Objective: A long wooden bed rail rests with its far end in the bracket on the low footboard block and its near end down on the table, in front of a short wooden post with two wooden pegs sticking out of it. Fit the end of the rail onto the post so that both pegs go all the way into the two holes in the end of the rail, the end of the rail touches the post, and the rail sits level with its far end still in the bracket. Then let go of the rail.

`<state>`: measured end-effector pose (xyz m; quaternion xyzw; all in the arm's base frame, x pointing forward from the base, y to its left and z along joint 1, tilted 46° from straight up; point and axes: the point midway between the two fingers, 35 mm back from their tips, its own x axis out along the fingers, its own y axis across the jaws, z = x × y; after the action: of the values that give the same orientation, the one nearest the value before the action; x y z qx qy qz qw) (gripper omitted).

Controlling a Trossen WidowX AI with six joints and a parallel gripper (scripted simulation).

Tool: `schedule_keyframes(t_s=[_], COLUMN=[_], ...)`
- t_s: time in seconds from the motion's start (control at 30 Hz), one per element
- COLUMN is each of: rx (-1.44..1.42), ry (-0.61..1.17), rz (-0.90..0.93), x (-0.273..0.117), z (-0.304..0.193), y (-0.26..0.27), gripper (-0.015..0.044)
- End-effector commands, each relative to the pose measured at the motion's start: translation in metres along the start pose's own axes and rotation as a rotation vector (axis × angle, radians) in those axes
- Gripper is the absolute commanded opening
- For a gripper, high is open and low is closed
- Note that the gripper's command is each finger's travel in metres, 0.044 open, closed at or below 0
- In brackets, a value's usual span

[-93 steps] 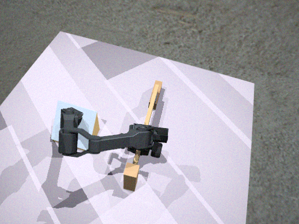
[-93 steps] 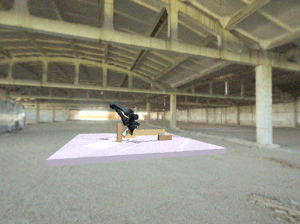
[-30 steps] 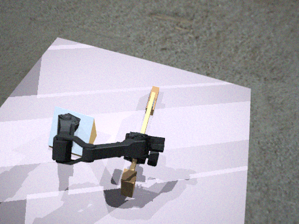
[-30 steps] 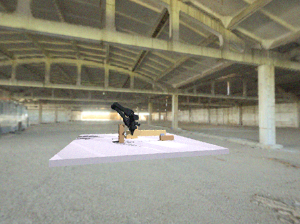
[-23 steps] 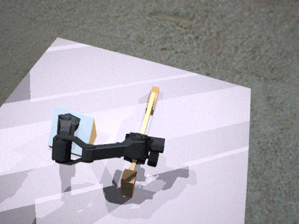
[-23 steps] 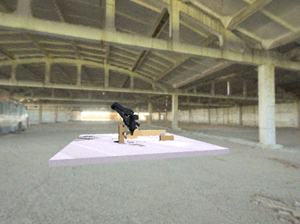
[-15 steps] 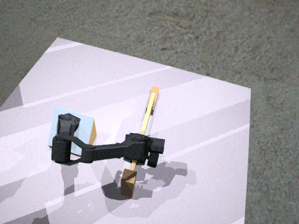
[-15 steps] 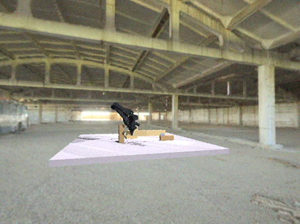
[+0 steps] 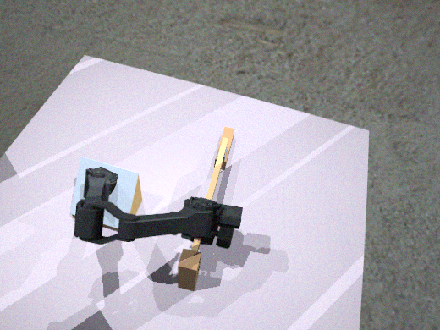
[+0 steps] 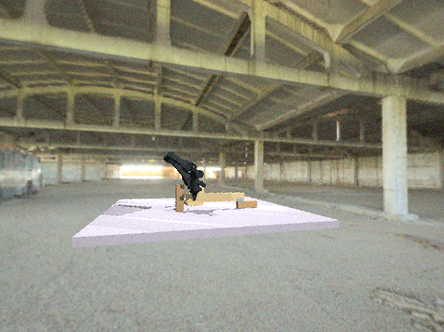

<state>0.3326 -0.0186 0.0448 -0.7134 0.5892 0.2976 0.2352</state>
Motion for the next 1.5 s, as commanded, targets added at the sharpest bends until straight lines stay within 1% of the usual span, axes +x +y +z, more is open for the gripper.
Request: schedule_keyframes(t_s=[0.0, 1.47], rx=[-0.003, -0.003], ry=[0.0, 0.001], rz=[-0.007, -0.006], x=[-0.0021, -0.0006], z=[-0.0017, -0.0107], y=[-0.0015, -0.0012], gripper=[0.0, 0.0])
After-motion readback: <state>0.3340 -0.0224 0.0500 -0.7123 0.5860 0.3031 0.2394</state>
